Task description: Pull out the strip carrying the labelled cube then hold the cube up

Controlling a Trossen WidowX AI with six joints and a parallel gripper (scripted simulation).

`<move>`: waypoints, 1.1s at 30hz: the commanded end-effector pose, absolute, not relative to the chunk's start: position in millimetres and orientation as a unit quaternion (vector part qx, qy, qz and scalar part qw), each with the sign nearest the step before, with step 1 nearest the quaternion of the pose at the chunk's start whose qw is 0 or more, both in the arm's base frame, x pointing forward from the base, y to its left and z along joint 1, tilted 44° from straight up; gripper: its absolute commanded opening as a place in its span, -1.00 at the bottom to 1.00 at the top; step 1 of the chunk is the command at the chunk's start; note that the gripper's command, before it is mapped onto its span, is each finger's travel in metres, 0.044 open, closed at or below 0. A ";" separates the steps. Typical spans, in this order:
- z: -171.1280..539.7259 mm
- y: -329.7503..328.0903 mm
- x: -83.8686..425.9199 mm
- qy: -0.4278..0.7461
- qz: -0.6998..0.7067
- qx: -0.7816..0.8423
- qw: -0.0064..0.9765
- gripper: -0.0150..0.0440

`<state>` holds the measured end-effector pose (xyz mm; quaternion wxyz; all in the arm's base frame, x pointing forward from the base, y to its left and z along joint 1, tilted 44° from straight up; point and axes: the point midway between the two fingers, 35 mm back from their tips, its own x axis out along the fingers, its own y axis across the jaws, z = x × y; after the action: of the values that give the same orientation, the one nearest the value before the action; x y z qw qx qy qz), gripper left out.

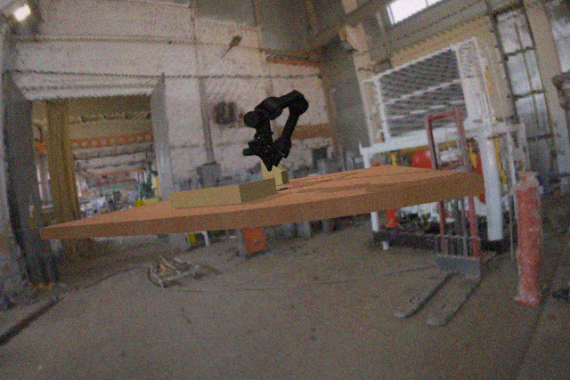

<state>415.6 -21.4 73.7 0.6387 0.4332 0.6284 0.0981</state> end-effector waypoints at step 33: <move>35.1 14.1 429.7 0.632 0.097 0.432 0.636 -0.49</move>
<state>431.3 10.0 43.5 0.6418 0.4291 0.6275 0.1014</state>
